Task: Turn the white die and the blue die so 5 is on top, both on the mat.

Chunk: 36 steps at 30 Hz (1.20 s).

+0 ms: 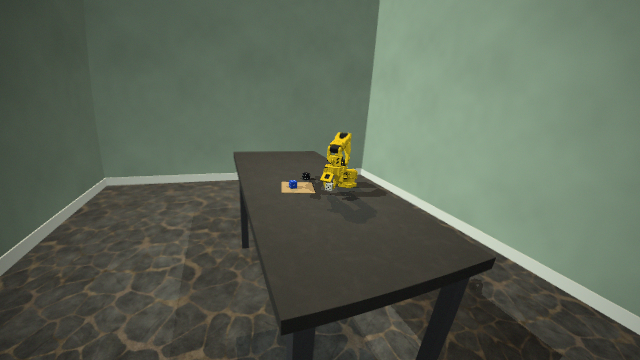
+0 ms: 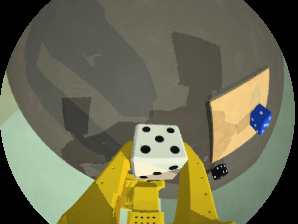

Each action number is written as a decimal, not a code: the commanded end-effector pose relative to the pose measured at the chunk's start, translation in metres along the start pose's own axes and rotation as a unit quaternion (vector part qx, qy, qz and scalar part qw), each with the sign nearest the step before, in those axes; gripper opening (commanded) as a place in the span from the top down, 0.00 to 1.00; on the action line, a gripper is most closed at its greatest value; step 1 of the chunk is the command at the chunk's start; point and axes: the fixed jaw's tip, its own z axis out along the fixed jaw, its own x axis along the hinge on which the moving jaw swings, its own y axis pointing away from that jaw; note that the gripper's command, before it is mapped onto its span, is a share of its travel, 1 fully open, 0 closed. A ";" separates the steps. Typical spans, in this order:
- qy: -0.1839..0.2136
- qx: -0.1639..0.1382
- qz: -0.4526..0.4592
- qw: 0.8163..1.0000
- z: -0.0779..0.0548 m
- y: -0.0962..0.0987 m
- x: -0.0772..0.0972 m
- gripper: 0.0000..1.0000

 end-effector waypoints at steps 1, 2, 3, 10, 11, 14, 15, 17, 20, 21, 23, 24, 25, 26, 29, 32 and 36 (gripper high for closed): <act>-0.012 -0.001 -0.001 1.000 0.000 0.002 -0.003 1.00; -0.012 -0.001 -0.001 1.000 0.001 0.002 -0.003 1.00; -0.012 -0.001 -0.001 1.000 0.001 0.002 -0.003 1.00; -0.012 -0.001 -0.001 1.000 0.002 0.002 -0.003 1.00; -0.012 -0.001 -0.001 1.000 0.002 0.002 -0.003 1.00; -0.012 -0.001 -0.001 1.000 0.003 0.002 -0.003 1.00; -0.012 -0.001 -0.001 1.000 0.004 0.002 -0.003 1.00; -0.012 -0.001 -0.001 1.000 0.005 0.002 -0.004 1.00; -0.012 -0.001 -0.001 1.000 0.007 0.002 -0.004 1.00; -0.012 -0.001 -0.001 1.000 0.008 0.002 -0.004 1.00; -0.012 -0.001 -0.001 1.000 0.008 0.002 -0.004 1.00; -0.012 -0.001 -0.001 1.000 0.008 0.002 -0.004 1.00; -0.012 -0.001 -0.001 1.000 0.008 0.002 -0.004 1.00; -0.012 -0.001 -0.001 1.000 0.008 0.002 -0.004 1.00; -0.012 -0.001 -0.001 1.000 0.008 0.002 -0.004 1.00; -0.012 -0.001 -0.001 1.000 0.010 0.002 -0.004 1.00; -0.012 -0.001 -0.001 1.000 0.013 0.002 -0.004 1.00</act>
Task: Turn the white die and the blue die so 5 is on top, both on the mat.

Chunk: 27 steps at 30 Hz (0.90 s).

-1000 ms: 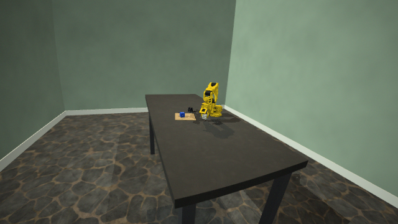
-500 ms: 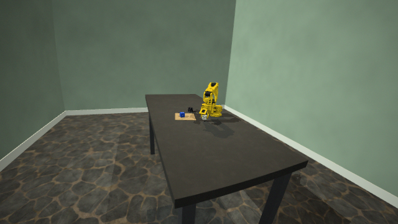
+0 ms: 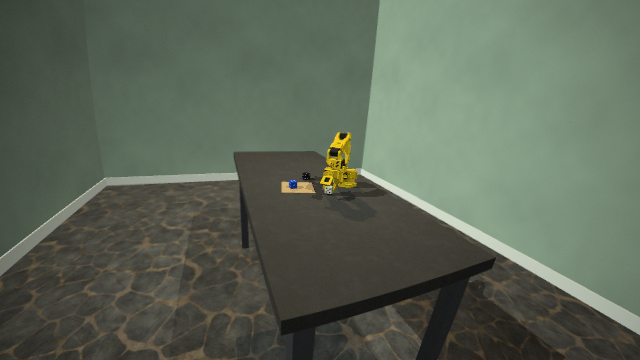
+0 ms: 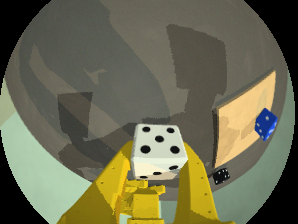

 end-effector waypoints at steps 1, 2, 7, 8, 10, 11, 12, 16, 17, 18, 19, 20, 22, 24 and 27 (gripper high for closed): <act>-0.013 -0.001 -0.001 1.000 0.000 0.002 -0.004 1.00; -0.013 -0.001 -0.001 1.000 0.000 0.002 -0.004 1.00; -0.013 -0.001 -0.001 1.000 0.001 0.002 -0.004 1.00; -0.013 -0.001 -0.001 1.000 0.001 0.002 -0.004 1.00; -0.013 -0.001 -0.001 1.000 0.001 0.002 -0.004 1.00; -0.013 -0.001 -0.001 1.000 0.001 0.002 -0.004 1.00; -0.013 -0.001 -0.001 1.000 0.001 0.002 -0.004 1.00; -0.013 -0.001 -0.001 1.000 0.003 0.002 -0.004 1.00; -0.013 -0.001 -0.001 1.000 0.003 0.002 -0.004 1.00; -0.013 -0.001 -0.001 1.000 0.004 0.002 -0.004 1.00; -0.013 -0.001 -0.001 1.000 0.004 0.002 -0.004 1.00; -0.013 -0.001 -0.001 1.000 0.004 0.002 -0.004 1.00; -0.013 -0.001 -0.001 1.000 0.004 0.002 -0.004 1.00; -0.013 -0.001 -0.001 1.000 0.004 0.002 -0.004 1.00; -0.013 -0.001 -0.001 1.000 0.004 0.002 -0.004 1.00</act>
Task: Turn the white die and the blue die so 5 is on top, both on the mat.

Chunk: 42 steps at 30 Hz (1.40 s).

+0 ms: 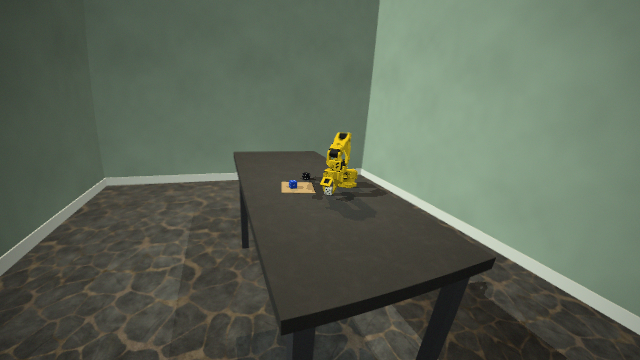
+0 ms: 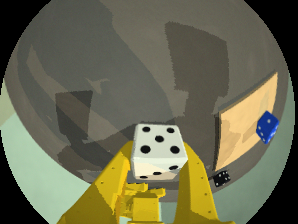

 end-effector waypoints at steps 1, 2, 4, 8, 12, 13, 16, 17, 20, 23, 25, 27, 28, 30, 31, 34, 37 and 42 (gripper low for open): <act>-0.008 -0.001 -0.001 1.000 -0.001 0.002 -0.002 1.00; -0.008 -0.001 -0.001 1.000 -0.001 0.002 -0.002 1.00; -0.008 -0.001 -0.001 1.000 -0.001 0.002 -0.002 1.00; -0.008 -0.001 -0.001 1.000 -0.001 0.002 -0.002 1.00; -0.008 -0.001 -0.001 1.000 0.000 0.002 -0.002 1.00; -0.008 -0.001 -0.001 1.000 0.000 0.002 -0.002 1.00; -0.008 -0.001 -0.001 1.000 0.000 0.002 -0.002 1.00; -0.008 -0.001 -0.001 1.000 0.000 0.002 -0.002 0.99; -0.008 -0.001 -0.001 1.000 0.000 0.002 -0.002 0.95; -0.008 -0.001 -0.001 1.000 0.000 0.002 -0.002 0.88; -0.008 -0.001 -0.001 1.000 0.000 0.002 -0.002 0.85; -0.008 -0.001 -0.001 1.000 0.000 0.002 -0.002 0.83; -0.008 -0.001 -0.001 1.000 0.000 0.002 -0.002 0.83; -0.008 -0.001 -0.001 1.000 0.000 0.002 -0.002 0.83; -0.008 -0.001 -0.001 1.000 0.000 0.002 -0.002 0.83; -0.008 -0.001 -0.001 1.000 0.000 0.002 -0.002 0.83; -0.008 -0.001 -0.001 1.000 0.000 0.002 -0.002 0.82; -0.008 -0.001 -0.001 1.000 0.000 0.002 -0.002 0.78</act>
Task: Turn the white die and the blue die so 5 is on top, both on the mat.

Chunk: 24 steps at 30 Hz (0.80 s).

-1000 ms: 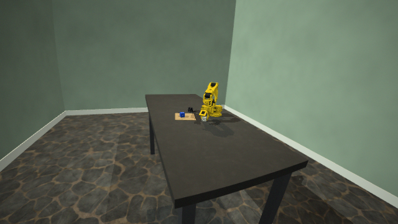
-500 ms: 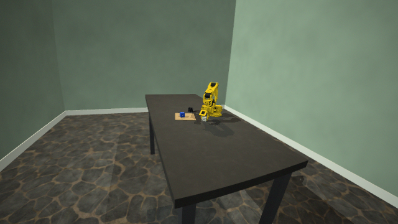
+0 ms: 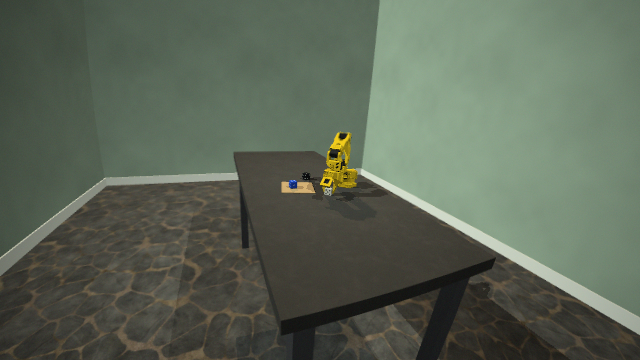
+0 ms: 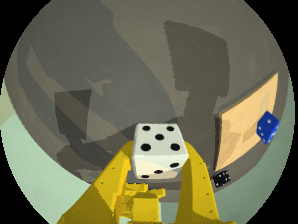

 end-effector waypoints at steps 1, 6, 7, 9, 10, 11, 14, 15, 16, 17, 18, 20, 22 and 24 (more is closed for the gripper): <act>-0.008 -0.001 -0.001 1.000 -0.001 0.002 -0.002 0.77; -0.008 -0.001 -0.001 1.000 -0.001 0.002 -0.002 0.74; -0.008 -0.001 -0.001 1.000 -0.001 0.002 -0.002 0.72; -0.008 -0.001 -0.001 1.000 -0.001 0.002 -0.002 0.70; -0.008 -0.001 -0.001 1.000 -0.001 0.002 -0.002 0.69; -0.008 -0.001 -0.001 1.000 -0.001 0.002 -0.002 0.68; -0.008 -0.001 -0.001 1.000 -0.001 0.002 -0.002 0.66; -0.008 -0.001 -0.001 1.000 -0.001 0.002 -0.002 0.65; -0.008 -0.001 -0.001 1.000 -0.001 0.002 -0.002 0.65; -0.008 -0.001 -0.001 1.000 -0.001 0.002 -0.002 0.65; -0.008 -0.001 -0.001 1.000 -0.001 0.002 -0.002 0.64; -0.008 -0.001 -0.001 1.000 -0.001 0.002 -0.002 0.64; -0.008 -0.001 -0.001 1.000 -0.001 0.002 -0.002 0.64; -0.008 -0.001 -0.001 1.000 -0.001 0.002 -0.002 0.64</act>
